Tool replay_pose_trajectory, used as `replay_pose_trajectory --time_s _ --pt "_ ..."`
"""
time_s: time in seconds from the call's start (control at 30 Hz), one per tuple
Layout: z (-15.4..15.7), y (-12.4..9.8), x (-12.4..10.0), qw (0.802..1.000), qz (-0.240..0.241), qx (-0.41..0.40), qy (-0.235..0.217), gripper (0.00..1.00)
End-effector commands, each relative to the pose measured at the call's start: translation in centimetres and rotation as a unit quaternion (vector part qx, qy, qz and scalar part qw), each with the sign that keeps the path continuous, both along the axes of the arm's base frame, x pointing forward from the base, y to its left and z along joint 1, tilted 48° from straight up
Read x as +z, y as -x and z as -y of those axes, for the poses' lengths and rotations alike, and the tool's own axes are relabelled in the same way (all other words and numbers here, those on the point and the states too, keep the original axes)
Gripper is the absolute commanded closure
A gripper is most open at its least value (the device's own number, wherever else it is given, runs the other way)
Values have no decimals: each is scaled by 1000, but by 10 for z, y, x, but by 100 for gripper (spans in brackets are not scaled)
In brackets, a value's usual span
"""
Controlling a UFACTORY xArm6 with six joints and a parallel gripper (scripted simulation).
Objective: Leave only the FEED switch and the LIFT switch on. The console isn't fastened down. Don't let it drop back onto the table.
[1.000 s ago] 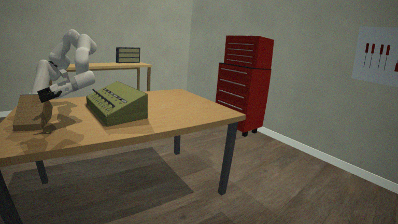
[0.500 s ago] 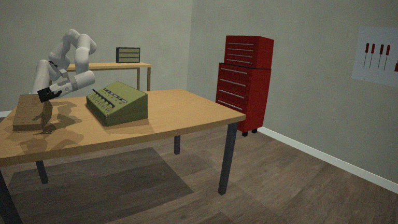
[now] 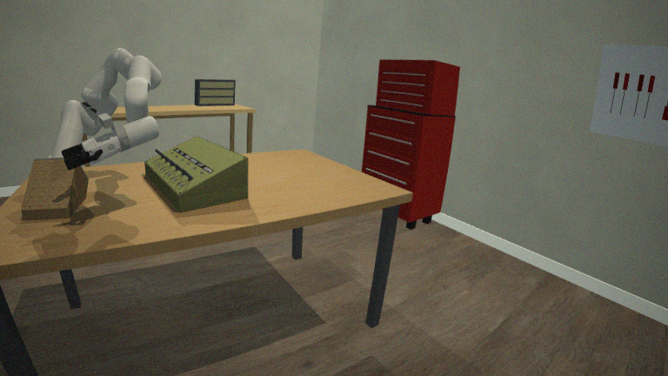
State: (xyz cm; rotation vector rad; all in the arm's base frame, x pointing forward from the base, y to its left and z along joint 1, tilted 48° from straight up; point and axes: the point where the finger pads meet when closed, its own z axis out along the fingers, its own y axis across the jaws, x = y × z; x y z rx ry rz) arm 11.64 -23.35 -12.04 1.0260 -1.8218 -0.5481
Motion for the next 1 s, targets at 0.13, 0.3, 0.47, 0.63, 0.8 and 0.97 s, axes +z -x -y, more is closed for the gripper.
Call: replay_pose_trajectory --time_s 0.13,0.3,0.47,0.63,0.8,0.97 --pt "6 1 4 1000 1 -1 1 0" --pt "7 2 5 1000 1 -1 1 0" --pt "9 2 6 1000 1 -1 1 0" --pt "10 3 6 1000 1 -1 1 0" --pt "10 3 6 1000 1 -1 1 0" --pt "6 0 14 1000 7 -16 3 0"
